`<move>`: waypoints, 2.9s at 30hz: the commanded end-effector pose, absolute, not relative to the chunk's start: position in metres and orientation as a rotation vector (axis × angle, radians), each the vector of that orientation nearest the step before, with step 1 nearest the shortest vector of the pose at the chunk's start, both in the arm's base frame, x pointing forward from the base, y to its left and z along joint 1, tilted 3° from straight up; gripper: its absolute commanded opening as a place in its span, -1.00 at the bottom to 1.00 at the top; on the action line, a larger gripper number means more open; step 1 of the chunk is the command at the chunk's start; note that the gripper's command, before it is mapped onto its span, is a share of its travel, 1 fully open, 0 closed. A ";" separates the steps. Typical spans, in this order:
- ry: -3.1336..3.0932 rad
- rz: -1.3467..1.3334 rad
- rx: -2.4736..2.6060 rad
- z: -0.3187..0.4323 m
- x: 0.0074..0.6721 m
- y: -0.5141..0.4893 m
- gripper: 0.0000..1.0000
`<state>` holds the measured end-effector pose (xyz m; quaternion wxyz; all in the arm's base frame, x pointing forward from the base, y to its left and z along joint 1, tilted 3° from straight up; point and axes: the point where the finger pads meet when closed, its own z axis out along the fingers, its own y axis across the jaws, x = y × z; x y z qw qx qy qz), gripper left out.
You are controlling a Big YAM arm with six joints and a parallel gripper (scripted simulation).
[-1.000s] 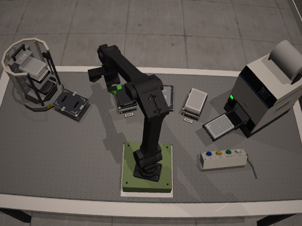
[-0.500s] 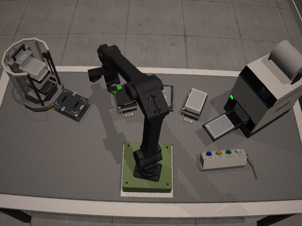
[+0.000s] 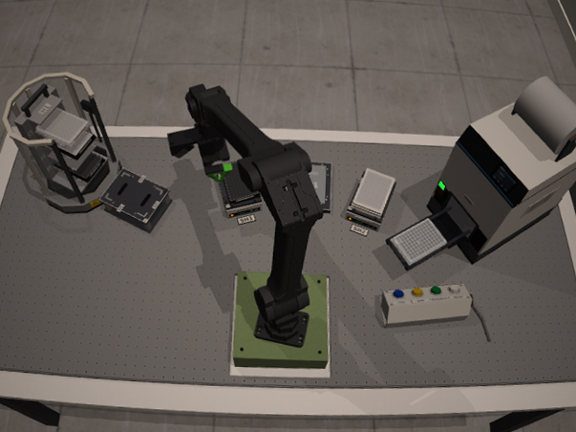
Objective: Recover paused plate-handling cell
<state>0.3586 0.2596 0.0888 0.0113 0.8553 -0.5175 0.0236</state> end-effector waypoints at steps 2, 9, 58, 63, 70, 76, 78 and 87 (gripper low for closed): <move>-1.621 0.110 2.731 0.126 0.372 0.272 1.00; -1.597 0.087 2.707 0.124 0.369 0.274 1.00; -1.638 0.102 2.712 0.254 0.361 0.276 1.00; -1.639 0.103 2.713 0.265 0.360 0.276 1.00; -1.639 0.099 2.705 0.263 0.362 0.276 1.00; -1.639 0.099 2.705 0.263 0.362 0.276 1.00; -1.639 0.099 2.705 0.263 0.362 0.276 1.00; -1.639 0.099 2.705 0.263 0.362 0.276 1.00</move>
